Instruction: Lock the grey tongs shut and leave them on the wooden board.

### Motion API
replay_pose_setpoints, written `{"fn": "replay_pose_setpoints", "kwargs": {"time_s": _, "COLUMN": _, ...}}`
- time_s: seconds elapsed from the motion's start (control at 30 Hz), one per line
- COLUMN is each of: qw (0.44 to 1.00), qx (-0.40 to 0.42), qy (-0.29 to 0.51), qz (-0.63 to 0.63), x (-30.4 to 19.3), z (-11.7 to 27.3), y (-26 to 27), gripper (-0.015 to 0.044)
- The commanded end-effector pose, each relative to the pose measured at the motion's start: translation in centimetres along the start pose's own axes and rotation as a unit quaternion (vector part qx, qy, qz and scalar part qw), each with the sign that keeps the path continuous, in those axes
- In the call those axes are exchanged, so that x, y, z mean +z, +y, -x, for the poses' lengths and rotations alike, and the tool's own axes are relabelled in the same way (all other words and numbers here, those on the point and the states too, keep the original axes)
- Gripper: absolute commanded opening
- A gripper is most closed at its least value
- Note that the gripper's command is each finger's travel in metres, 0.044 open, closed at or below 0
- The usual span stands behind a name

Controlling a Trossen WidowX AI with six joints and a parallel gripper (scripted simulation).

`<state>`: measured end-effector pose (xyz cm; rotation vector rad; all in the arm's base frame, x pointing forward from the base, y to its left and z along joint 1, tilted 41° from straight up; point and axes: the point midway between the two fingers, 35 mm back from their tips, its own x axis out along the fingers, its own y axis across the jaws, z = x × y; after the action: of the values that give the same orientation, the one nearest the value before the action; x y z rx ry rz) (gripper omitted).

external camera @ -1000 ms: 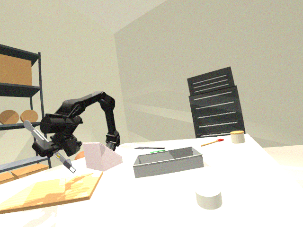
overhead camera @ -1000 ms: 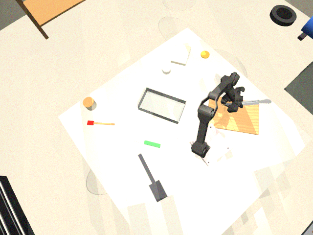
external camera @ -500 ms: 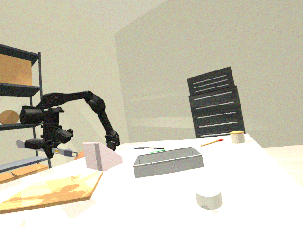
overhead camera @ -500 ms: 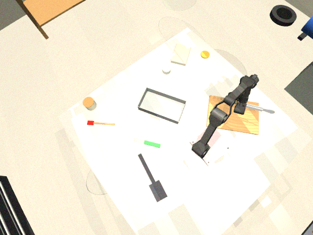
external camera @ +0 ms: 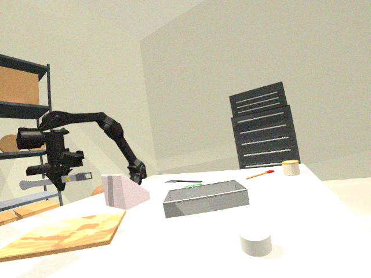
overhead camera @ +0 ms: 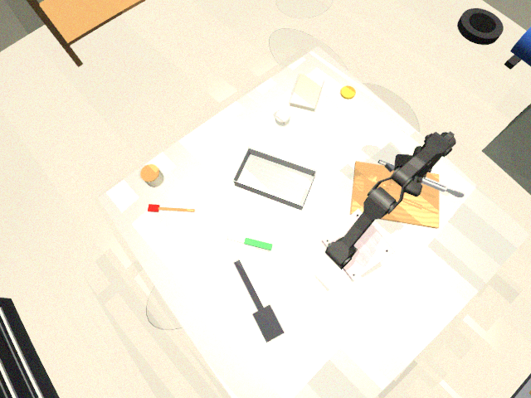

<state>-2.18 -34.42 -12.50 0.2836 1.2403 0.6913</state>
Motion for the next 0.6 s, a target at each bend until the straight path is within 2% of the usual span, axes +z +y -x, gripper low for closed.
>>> {"fn": "replay_pose_setpoints", "kwargs": {"time_s": 0.0, "qw": 1.000, "qx": -0.005, "qy": -0.001, "qz": 0.003, "x": 0.0, "z": 0.1, "y": -0.2, "gripper": -0.0150}}
{"fn": "replay_pose_setpoints", "kwargs": {"time_s": 0.57, "qw": 1.000, "qx": -0.005, "qy": -0.001, "qz": 0.003, "x": -0.1, "z": -2.6, "y": -0.6, "gripper": -0.0150}}
